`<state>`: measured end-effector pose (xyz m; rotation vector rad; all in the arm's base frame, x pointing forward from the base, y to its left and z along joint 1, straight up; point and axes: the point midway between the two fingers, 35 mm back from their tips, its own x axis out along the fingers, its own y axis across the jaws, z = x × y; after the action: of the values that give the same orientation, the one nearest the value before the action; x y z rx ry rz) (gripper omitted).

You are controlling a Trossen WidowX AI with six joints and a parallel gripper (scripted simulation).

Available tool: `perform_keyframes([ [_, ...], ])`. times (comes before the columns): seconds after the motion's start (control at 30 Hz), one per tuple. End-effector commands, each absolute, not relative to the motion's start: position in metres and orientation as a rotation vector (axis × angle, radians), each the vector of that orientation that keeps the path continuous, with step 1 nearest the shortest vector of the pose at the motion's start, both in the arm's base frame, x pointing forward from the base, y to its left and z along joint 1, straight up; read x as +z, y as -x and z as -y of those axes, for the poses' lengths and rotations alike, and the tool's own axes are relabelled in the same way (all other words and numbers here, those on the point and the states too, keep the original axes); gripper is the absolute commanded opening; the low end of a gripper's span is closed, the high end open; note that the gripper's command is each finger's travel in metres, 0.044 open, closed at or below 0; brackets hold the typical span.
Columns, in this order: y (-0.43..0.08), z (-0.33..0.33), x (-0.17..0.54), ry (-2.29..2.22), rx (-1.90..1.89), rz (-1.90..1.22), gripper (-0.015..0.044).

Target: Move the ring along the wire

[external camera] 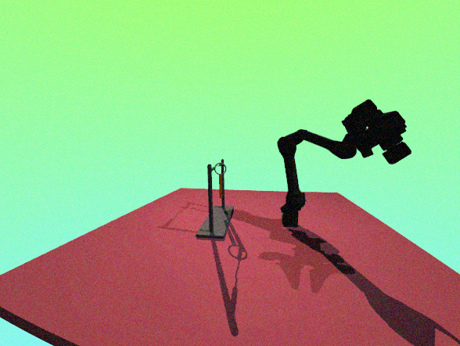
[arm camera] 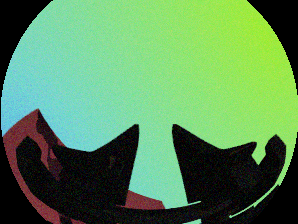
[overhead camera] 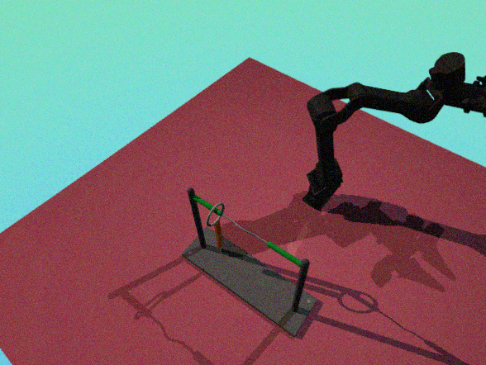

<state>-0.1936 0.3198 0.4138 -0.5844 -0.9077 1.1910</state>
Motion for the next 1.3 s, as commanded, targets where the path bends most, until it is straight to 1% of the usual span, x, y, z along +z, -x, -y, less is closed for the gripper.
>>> perform_keyframes([
  [0.0, 0.16, -0.336, 0.415, 0.583, 1.138, 0.885, 0.016],
  [0.3, 0.091, -0.363, 0.413, 0.603, 1.028, 0.844, 0.016],
  [0.63, 0.012, -0.375, 0.409, 0.629, 0.915, 0.794, 0.016],
  [0.93, -0.06, -0.371, 0.404, 0.652, 0.817, 0.743, 0.016],
  [1.27, -0.141, -0.348, 0.397, 0.677, 0.706, 0.675, 0.016],
])
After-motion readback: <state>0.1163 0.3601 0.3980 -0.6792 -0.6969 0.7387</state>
